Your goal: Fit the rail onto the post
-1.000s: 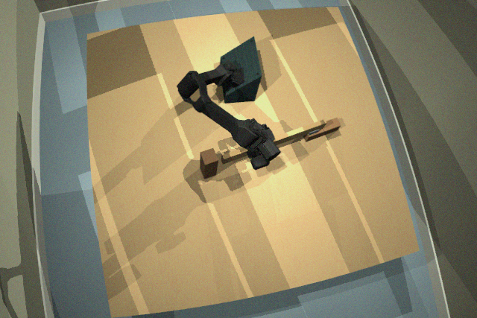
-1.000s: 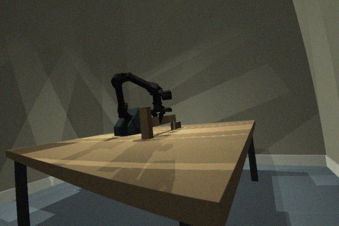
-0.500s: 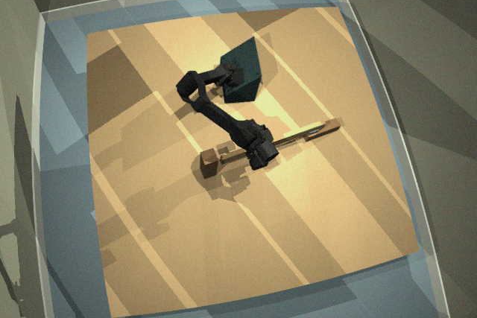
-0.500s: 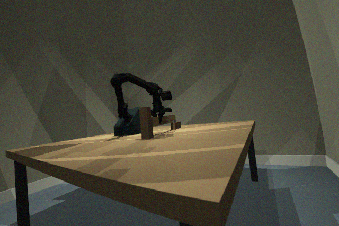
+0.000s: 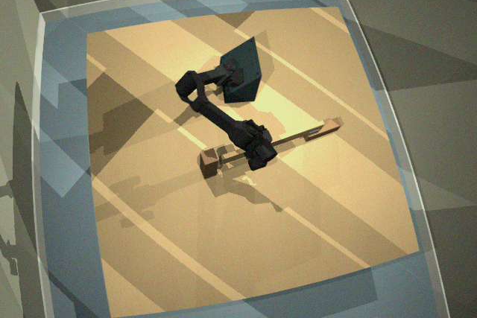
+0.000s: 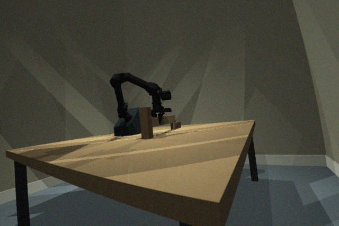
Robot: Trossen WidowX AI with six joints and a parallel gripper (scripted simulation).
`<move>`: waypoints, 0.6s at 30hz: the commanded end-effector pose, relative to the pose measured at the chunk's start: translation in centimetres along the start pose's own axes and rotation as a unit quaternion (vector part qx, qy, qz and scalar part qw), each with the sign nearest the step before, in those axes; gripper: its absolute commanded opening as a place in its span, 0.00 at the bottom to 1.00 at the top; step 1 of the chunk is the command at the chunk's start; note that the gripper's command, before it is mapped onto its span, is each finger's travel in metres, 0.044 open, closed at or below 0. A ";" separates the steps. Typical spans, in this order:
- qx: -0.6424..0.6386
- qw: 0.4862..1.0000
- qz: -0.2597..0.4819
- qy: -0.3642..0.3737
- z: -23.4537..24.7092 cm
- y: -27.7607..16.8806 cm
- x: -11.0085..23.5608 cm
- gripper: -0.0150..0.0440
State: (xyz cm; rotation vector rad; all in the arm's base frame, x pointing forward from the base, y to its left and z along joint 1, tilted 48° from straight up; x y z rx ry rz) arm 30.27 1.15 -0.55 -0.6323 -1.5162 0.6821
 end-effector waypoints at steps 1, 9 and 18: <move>0.001 1.000 -0.004 -0.004 -0.1 0.0 0.2 0.25; 0.001 1.000 -0.004 -0.004 -0.2 -0.3 0.2 0.25; 0.001 1.000 -0.004 -0.004 -0.2 -0.6 0.2 0.25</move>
Point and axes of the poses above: the point midway between the two fingers, 35 mm back from their tips, its own x axis back along the fingers, its own z axis across the jaws, y = z × x, the point moved 1 cm from there along x, back along the fingers, and after that the axes turned 15 degrees about -x, right-handed, at the moved point
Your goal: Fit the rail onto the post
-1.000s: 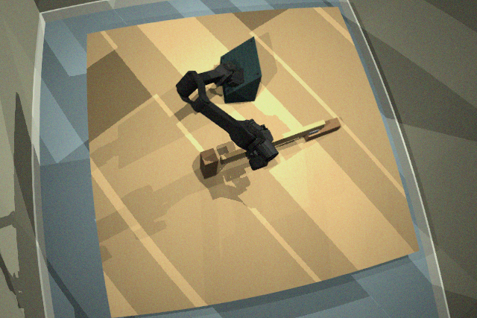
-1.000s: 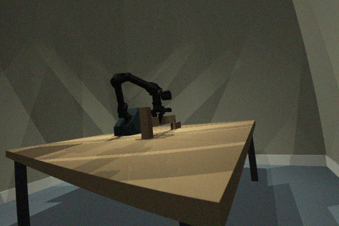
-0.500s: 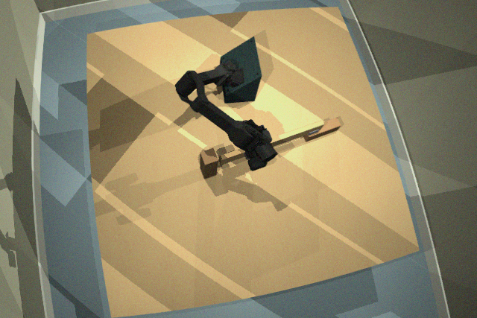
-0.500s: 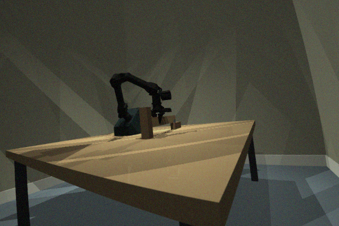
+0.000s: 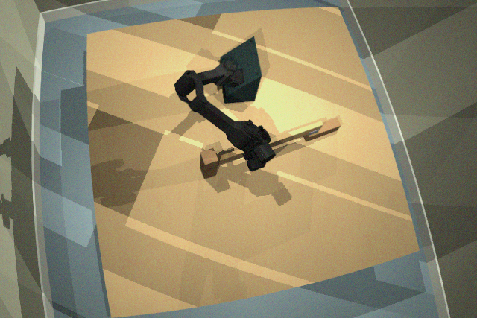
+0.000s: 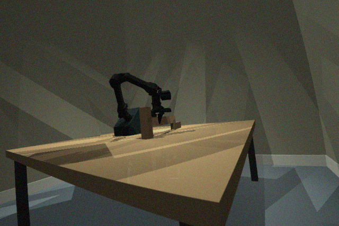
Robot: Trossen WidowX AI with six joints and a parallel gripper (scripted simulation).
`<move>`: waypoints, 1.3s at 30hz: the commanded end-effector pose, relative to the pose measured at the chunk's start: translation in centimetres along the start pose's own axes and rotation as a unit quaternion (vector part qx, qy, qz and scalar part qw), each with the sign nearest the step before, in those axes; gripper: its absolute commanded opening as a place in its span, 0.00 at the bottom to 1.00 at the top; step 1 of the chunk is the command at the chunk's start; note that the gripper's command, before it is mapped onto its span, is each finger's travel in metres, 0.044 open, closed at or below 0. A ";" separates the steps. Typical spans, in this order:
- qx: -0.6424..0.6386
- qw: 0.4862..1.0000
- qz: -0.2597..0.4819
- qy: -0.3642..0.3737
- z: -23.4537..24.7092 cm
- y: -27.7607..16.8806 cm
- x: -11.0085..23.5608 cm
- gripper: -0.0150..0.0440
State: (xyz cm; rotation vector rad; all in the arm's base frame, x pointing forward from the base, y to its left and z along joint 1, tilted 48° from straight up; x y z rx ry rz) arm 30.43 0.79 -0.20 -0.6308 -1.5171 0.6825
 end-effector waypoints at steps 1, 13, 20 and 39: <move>0.000 1.000 -0.003 -0.003 -0.1 -0.1 0.2 0.25; 0.000 1.000 -0.003 -0.003 -0.2 -0.4 0.1 0.25; 0.000 1.000 -0.003 -0.003 -0.2 -0.6 0.0 0.25; 0.000 1.000 -0.003 -0.003 -0.2 -0.9 0.2 0.25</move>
Point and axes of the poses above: the point midway between the two fingers, 35 mm back from their tips, its own x axis back along the fingers, its own z axis across the jaws, y = z × x, the point moved 1 cm from there along x, back along the fingers, and after that the axes turned 15 degrees about -x, right-handed, at the moved point
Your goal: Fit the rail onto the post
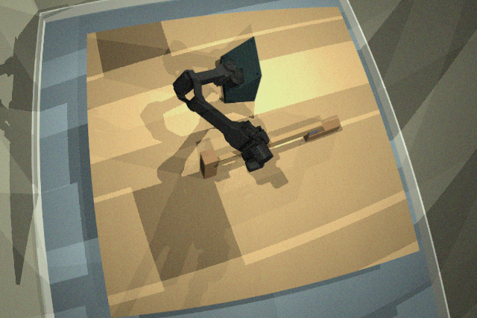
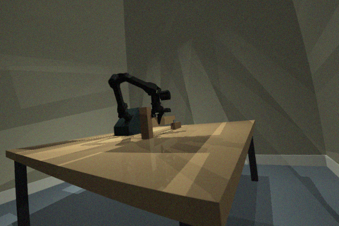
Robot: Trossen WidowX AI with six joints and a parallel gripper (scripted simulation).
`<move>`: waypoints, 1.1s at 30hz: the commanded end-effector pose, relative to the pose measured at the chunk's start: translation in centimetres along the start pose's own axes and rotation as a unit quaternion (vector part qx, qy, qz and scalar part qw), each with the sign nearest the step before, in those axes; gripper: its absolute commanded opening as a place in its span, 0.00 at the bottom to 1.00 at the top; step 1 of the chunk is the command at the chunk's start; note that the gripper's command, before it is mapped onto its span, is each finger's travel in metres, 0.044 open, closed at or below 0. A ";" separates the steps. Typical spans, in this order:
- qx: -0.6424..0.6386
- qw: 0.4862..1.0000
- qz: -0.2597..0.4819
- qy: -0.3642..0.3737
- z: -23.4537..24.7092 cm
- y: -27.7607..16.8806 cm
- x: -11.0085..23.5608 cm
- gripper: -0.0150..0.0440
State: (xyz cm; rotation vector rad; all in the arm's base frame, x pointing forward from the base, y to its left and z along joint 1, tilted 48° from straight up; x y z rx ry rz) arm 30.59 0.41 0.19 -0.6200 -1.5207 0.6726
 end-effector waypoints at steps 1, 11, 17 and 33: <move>0.000 1.000 0.004 -0.003 -0.1 -0.3 0.2 0.25; 0.000 1.000 0.004 -0.003 -0.1 -0.5 0.2 0.25; 0.000 1.000 0.004 -0.003 -0.2 -0.6 0.1 0.25; 0.000 1.000 0.004 -0.003 -0.3 -1.1 0.0 0.25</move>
Point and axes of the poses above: the point midway between the two fingers, 35 mm back from their tips, its own x axis back along the fingers, its own z axis across the jaws, y = z × x, the point moved 1 cm from there along x, back along the fingers, and after that the axes turned 15 degrees about -x, right-handed, at the moved point
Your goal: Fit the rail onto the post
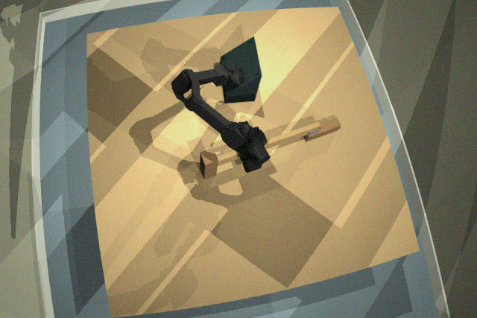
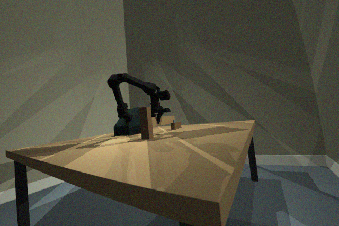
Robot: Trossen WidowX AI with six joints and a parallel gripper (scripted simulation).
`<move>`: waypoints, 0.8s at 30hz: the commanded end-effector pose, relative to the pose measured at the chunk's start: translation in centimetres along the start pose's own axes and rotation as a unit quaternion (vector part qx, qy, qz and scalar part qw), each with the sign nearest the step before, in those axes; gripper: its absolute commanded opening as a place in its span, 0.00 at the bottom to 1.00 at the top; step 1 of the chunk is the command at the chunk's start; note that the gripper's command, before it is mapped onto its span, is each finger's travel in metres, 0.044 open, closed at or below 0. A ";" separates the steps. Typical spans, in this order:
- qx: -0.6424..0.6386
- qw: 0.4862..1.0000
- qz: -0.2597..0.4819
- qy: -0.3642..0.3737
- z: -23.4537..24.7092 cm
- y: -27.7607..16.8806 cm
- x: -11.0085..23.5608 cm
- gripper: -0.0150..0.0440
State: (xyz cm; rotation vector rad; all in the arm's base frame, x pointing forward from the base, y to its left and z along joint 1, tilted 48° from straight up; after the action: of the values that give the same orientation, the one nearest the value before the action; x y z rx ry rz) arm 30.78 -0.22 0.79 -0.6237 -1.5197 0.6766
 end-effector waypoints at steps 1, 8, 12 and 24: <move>0.000 1.000 0.001 -0.003 -0.1 -0.2 0.1 0.25; 0.000 1.000 0.000 0.000 0.0 -0.1 0.0 0.48; 0.000 1.000 0.000 0.000 0.0 -0.1 0.0 0.65; 0.000 1.000 0.000 0.000 0.0 -0.1 0.0 1.00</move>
State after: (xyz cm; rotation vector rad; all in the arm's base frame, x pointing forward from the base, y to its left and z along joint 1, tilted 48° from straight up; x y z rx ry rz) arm 30.81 -0.26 0.86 -0.6234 -1.5205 0.6761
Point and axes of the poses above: the point midway between the two fingers, 35 mm back from their tips, its own x axis back along the fingers, its own z axis across the jaws, y = z × x, the point moved 1 cm from there along x, back along the fingers, and after that the axes turned 15 degrees about -x, right-handed, at the moved point
